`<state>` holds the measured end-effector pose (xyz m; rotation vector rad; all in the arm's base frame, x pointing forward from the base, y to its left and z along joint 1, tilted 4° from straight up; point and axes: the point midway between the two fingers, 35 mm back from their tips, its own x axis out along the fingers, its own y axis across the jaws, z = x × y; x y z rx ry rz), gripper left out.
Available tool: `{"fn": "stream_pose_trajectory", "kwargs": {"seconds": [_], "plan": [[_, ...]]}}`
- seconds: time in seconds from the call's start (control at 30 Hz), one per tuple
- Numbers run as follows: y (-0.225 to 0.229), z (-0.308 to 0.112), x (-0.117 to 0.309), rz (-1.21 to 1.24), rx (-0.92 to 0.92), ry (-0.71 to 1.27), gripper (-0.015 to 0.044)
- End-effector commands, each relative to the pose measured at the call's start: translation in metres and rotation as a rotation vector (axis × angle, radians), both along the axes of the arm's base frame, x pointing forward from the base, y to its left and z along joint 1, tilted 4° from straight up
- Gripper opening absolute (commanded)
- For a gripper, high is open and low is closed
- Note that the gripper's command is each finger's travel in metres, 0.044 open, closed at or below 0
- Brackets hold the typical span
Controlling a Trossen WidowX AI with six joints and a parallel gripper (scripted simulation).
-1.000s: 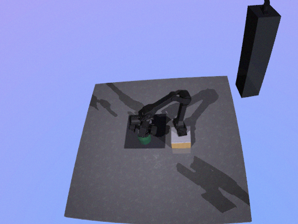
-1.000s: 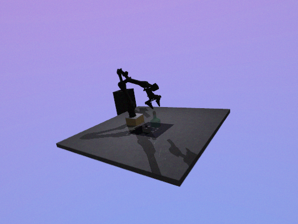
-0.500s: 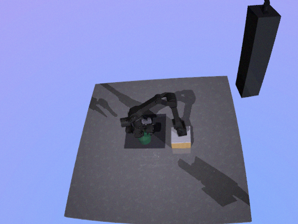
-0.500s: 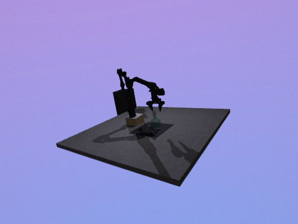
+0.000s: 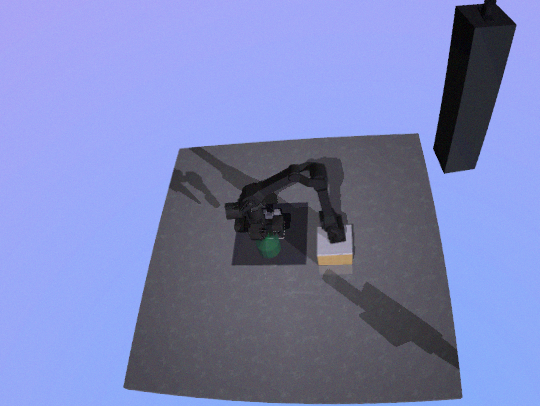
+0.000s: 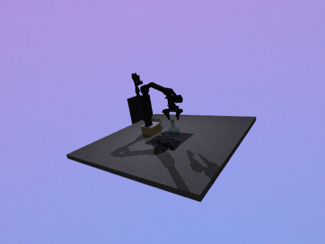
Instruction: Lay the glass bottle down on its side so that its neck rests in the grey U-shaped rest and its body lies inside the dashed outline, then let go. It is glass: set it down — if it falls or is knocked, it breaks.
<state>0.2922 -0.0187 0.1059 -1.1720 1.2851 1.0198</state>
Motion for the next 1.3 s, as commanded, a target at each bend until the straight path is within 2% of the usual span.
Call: {"fn": "stream_pose_trajectory", "kwargs": {"seconds": [0.0,0.33,0.7,0.87,1.27], "plan": [[-0.005,0.000,-0.002,0.003,0.004,0.003,0.0440],[-0.018,0.001,-0.005,0.003,0.003,0.003,0.0440],[-0.018,0.001,-0.005,0.003,0.003,0.003,0.0151],[-0.018,0.001,-0.005,0.003,0.003,0.003,0.0121],[-0.018,0.001,-0.005,0.003,0.003,0.003,0.0121]]}}
